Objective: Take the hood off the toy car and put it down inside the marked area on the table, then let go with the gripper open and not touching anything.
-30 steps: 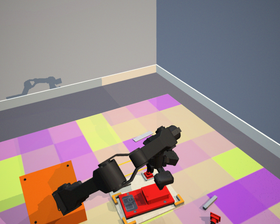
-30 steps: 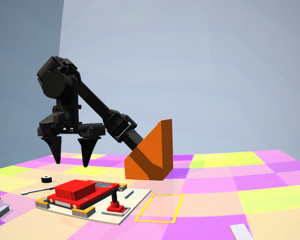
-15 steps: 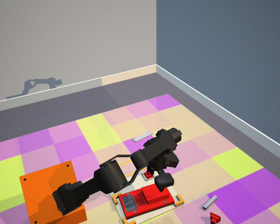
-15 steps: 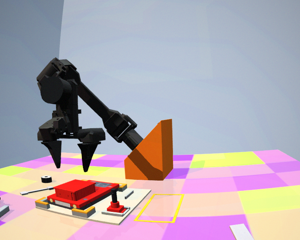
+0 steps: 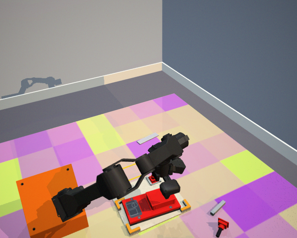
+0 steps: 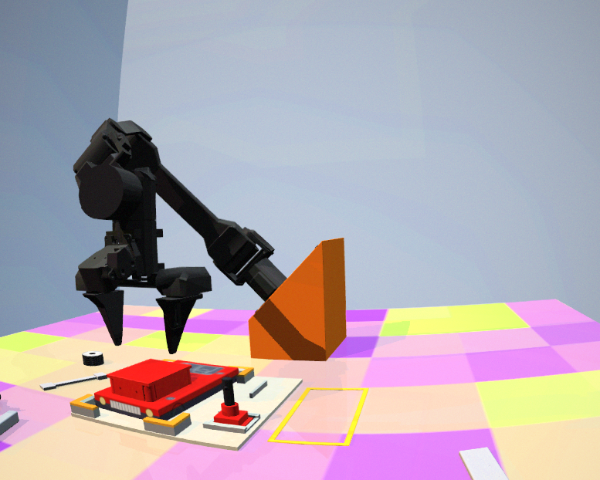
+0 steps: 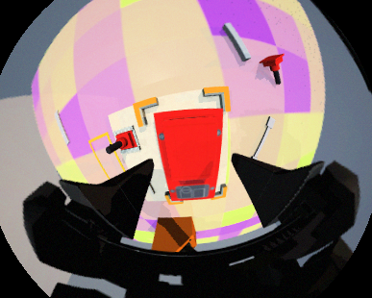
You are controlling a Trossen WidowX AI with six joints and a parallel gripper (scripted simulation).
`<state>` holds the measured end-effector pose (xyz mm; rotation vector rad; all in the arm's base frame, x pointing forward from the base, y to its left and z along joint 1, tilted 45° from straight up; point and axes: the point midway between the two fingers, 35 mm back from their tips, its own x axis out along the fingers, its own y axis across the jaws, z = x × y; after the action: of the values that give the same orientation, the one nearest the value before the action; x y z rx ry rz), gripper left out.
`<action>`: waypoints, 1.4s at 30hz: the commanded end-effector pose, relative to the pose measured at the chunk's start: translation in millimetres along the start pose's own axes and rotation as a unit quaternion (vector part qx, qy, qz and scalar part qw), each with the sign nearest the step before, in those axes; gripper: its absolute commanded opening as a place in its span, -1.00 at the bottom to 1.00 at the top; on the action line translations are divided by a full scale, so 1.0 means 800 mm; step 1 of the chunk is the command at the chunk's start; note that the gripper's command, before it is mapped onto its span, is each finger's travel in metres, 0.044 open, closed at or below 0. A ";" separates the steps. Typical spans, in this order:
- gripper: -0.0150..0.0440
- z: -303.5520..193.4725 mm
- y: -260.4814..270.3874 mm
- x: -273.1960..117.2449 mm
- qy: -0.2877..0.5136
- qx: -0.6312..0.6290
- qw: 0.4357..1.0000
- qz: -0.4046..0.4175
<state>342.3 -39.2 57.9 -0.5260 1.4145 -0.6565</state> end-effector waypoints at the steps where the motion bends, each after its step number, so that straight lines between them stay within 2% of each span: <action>1: 1.00 -0.005 0.000 0.009 0.005 -0.006 1.000 -0.004; 42: 1.00 -0.008 -0.001 0.036 0.005 -0.006 1.000 -0.005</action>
<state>339.2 -57.5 40.2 -0.5290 1.4181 -0.6599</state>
